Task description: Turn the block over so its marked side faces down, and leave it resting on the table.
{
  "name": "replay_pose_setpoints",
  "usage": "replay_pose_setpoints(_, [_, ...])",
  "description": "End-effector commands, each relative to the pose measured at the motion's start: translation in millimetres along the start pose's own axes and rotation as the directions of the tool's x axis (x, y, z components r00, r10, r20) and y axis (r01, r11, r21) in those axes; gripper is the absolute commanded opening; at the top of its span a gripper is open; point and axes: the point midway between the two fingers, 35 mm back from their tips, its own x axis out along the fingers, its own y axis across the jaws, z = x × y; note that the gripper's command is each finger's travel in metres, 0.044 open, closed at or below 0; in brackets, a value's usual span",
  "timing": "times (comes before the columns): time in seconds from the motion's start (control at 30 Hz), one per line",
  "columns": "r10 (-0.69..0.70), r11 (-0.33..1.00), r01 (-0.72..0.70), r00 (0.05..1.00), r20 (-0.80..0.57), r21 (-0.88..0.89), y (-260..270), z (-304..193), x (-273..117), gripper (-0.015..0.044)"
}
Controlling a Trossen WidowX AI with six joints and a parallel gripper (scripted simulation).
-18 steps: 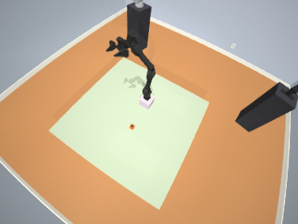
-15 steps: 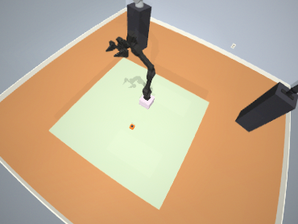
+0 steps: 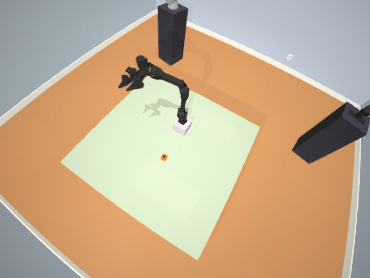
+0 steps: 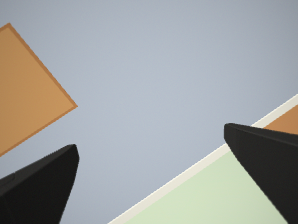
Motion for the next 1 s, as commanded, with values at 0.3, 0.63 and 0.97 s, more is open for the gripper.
replay_pose_setpoints(0.3, [-0.034, 0.974, 0.114, 0.929, -0.368, 0.198, 2, -155, 109, 0.0440])
replay_pose_setpoints(0.63, [-0.064, 0.984, 0.159, 0.722, -0.689, 0.075, 44, -303, 149, 0.0440])
replay_pose_setpoints(0.97, [-0.232, 0.972, 0.055, 0.320, -0.918, -0.227, 89, -465, 116, 0.0440])
